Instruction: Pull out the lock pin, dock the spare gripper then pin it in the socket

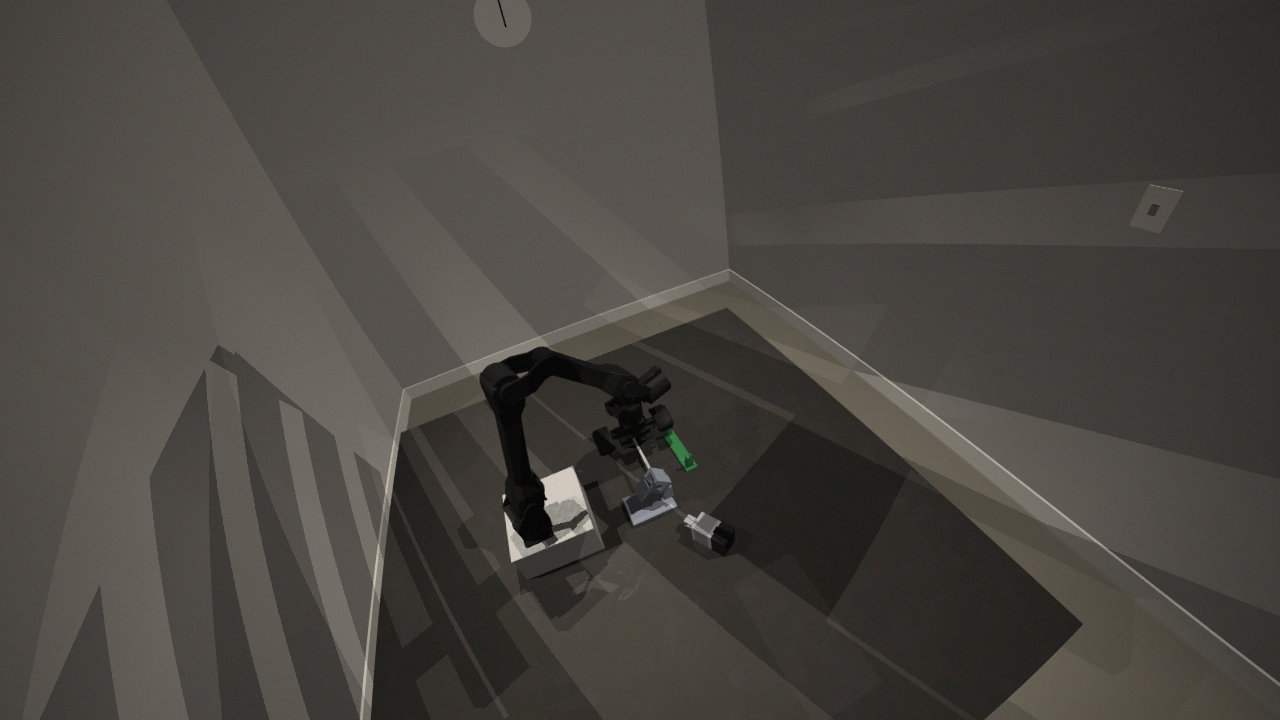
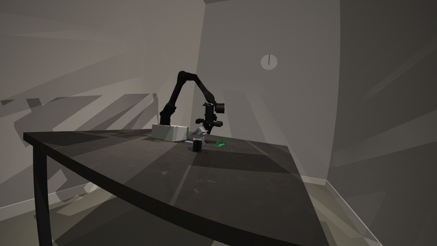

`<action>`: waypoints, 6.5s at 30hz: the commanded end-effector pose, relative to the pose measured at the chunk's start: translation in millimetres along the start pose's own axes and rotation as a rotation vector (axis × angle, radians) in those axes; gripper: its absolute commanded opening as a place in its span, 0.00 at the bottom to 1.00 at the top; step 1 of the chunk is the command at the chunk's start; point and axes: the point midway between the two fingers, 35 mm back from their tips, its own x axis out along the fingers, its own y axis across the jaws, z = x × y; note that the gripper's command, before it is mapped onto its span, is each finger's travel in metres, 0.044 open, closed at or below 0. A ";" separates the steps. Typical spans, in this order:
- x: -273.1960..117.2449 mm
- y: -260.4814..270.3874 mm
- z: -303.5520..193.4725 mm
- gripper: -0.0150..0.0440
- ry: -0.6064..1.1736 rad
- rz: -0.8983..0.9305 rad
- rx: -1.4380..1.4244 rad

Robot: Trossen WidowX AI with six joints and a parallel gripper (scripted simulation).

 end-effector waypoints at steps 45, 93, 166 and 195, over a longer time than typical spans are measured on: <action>0.0 -1.3 37.4 0.25 0.008 0.028 0.008; -20.2 -49.1 67.5 0.25 0.017 0.057 0.002; 49.5 -103.4 74.9 0.25 0.026 0.077 -0.008; 19.7 -96.2 78.4 0.59 0.040 0.108 0.003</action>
